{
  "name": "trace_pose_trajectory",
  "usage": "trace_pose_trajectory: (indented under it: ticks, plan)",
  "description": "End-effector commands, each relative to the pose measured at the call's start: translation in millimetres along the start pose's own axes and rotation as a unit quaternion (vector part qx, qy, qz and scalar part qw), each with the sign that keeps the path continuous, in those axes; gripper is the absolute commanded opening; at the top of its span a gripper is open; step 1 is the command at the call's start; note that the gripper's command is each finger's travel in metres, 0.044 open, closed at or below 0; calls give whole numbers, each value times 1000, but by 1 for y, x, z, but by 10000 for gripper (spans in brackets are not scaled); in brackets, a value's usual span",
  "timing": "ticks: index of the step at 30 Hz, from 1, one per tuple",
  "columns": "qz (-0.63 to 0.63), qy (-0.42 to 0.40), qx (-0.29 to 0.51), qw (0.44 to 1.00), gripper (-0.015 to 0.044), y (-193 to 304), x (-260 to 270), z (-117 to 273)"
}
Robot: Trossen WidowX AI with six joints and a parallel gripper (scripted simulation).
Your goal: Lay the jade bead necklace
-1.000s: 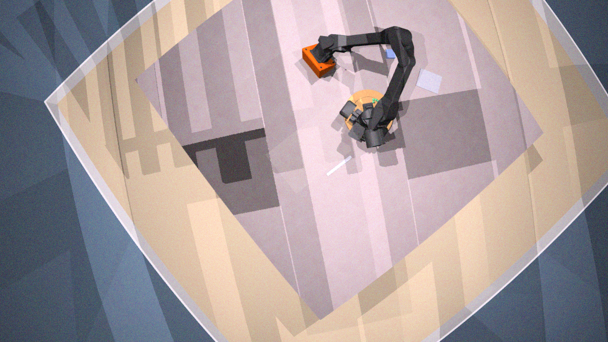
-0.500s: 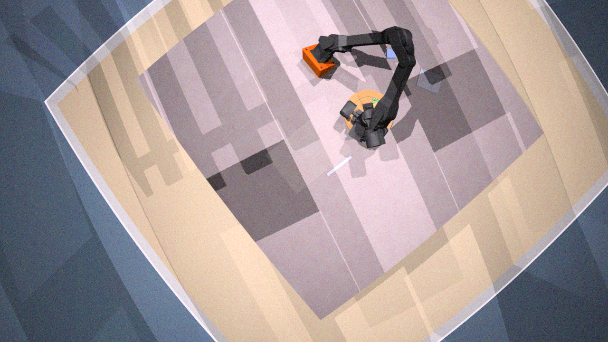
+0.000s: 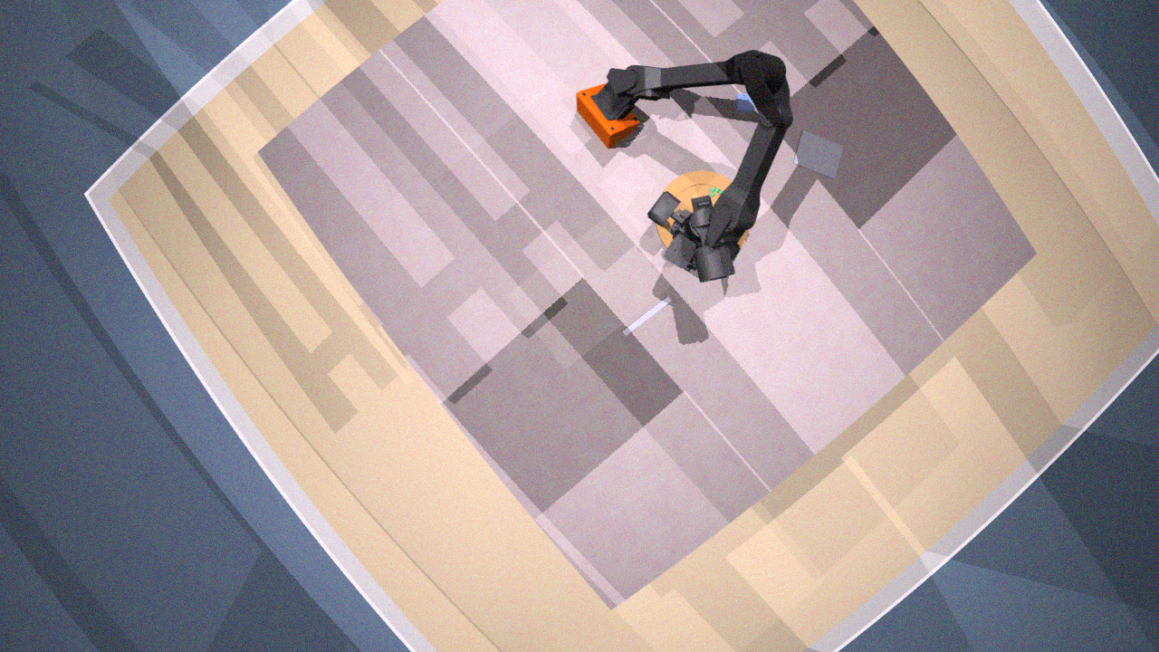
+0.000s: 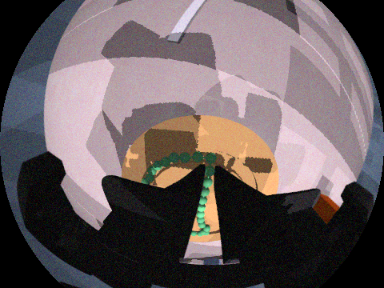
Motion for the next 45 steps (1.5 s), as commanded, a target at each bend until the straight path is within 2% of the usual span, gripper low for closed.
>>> trace_pose_trajectory:
  ticks: [1,31,45]
  plan:
    - [0,0,0,1000,0,0,0,0]
    - [-4,0,2,1000,0,-13,-10,-2]
    - [-1,-1,1,1000,368,-13,-9,3]
Point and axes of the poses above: the point midway between the two fingers, 35 mm back from their tips, its own z axis back along the fingers, its own x axis across the jaws, y = z × x, the point moved 4 cm from there along z, back along the fingers, and after that the axes turned 14 degrees about -z, right-handed, at the moved point
